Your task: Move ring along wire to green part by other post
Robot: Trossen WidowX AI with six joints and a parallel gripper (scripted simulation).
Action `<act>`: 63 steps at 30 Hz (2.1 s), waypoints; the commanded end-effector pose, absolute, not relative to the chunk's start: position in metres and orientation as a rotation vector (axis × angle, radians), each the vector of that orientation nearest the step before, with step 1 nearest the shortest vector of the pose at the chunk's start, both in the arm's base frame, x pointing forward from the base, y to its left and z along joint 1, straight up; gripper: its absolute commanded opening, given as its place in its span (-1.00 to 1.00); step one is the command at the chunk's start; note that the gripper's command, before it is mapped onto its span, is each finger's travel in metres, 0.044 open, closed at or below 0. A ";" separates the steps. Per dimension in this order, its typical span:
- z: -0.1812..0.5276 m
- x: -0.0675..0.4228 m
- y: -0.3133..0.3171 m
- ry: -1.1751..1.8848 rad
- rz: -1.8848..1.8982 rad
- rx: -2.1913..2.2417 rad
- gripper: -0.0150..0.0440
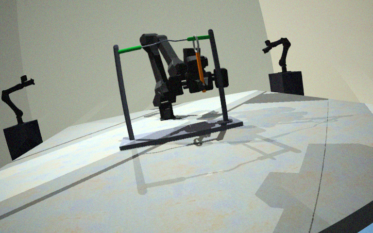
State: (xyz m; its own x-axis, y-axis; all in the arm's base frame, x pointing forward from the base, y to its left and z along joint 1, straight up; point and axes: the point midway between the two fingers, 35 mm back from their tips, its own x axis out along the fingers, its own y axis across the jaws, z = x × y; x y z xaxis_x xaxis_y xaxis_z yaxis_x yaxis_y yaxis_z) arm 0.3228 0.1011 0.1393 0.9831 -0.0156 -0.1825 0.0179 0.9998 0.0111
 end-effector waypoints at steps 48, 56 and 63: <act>0.148 0.273 0.102 0.188 -0.022 0.017 0.05; 0.151 0.265 0.103 0.191 -0.019 0.018 0.41; 0.157 0.227 0.102 0.188 -0.016 0.014 1.00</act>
State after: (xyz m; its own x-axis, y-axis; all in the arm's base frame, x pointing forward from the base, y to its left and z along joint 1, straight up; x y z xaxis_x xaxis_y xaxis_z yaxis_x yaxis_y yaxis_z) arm 0.2398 0.1055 0.1586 0.9827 -0.0078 -0.1852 0.0116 0.9997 0.0197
